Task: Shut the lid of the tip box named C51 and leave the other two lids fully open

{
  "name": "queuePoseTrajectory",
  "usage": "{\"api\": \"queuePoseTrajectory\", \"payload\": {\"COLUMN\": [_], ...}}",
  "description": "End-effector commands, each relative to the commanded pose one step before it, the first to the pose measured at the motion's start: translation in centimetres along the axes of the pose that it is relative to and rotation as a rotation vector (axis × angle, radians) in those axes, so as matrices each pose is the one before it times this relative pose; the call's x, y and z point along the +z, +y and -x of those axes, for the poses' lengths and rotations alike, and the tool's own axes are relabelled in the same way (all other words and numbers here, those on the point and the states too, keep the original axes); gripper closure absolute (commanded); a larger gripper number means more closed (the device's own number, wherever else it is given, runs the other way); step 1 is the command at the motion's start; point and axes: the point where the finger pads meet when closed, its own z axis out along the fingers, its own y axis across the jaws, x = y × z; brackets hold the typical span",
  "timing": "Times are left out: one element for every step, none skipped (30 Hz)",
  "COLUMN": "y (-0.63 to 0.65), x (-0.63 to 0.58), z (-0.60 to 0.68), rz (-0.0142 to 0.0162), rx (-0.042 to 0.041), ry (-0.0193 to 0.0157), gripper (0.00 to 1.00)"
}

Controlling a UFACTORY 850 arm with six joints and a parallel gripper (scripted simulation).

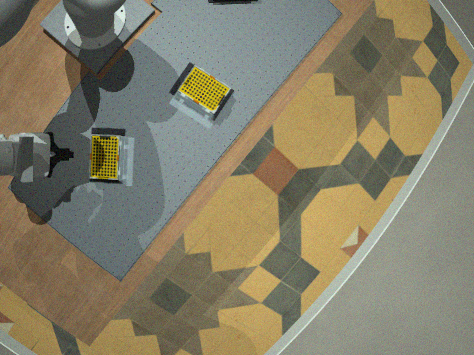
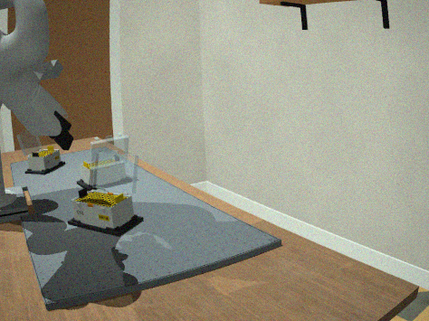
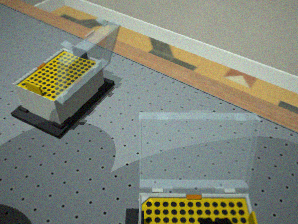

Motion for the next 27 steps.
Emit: {"api": "queuePoseTrajectory", "payload": {"y": [1.02, 0.161, 0.161, 0.161, 0.161, 0.161, 0.161, 0.161, 0.161, 0.022, 0.001, 0.0, 0.0, 0.001, 0.0, 0.0, -0.005, 0.002, -0.019, -0.024, -0.02, -0.022, -0.022, -0.022, -0.022, -0.022, -0.022], "x": [1.677, 0.326, 0.326, 0.326, 0.326, 0.326, 0.326, 0.326, 0.326, 0.043, 0.0, 0.0, 0.0, 0.0, 0.0, 0.0, -0.007, 0.002, 0.359, 0.343, 0.327, 0.317, 0.304, 0.291, 0.277, 0.263, 0.249], "z": [-1.801, -0.344, -0.344, -0.344, -0.344, -0.344, -0.344, -0.344, -0.344, -0.045, 0.0, 0.0, 0.0, 0.0, 0.0, 0.0, 0.003, -0.001, -0.356, -0.364, -0.38, -0.388, -0.399, -0.408, -0.418, -0.427, -0.435], "rz": [-0.00359, 0.0, 0.0, 0.0, 0.0, 0.0, 0.0, 0.0, 0.0, 0.0, 0.0, 0.0, 0.0, 0.0, 0.0, 0.0, -0.00001, 0.0, -0.00006, -0.00005, -0.0001, -0.00007, -0.00007, -0.00007, -0.00007, -0.00007, -0.00007], "rx": [-0.00474, -0.00001, -0.00001, -0.00001, -0.00001, -0.00001, -0.00001, -0.00001, -0.00001, 0.0, 0.0, 0.0, 0.0, 0.0, 0.0, 0.0, 0.0, 0.0, -0.0002, -0.00021, -0.00019, -0.0002, -0.0002, -0.0002, -0.0002, -0.0002, -0.0002], "ry": [-0.00057, 0.00002, 0.00002, 0.00002, 0.00002, 0.00002, 0.00002, 0.00002, 0.00002, 0.0, 0.0, 0.0, 0.0, 0.0, 0.0, 0.0, 0.00002, -0.00001, -0.03332, -0.03331, -0.03332, -0.03331, -0.03331, -0.03331, -0.0333, -0.0333, -0.0333], "gripper": [1.0, 1.0, 1.0, 1.0, 1.0, 1.0, 1.0, 1.0, 1.0, 1.0, 1.0, 1.0, 1.0, 1.0, 1.0, 1.0, 1.0, 1.0, 1.0, 1.0, 1.0, 1.0, 1.0, 1.0, 1.0, 1.0, 1.0]}}
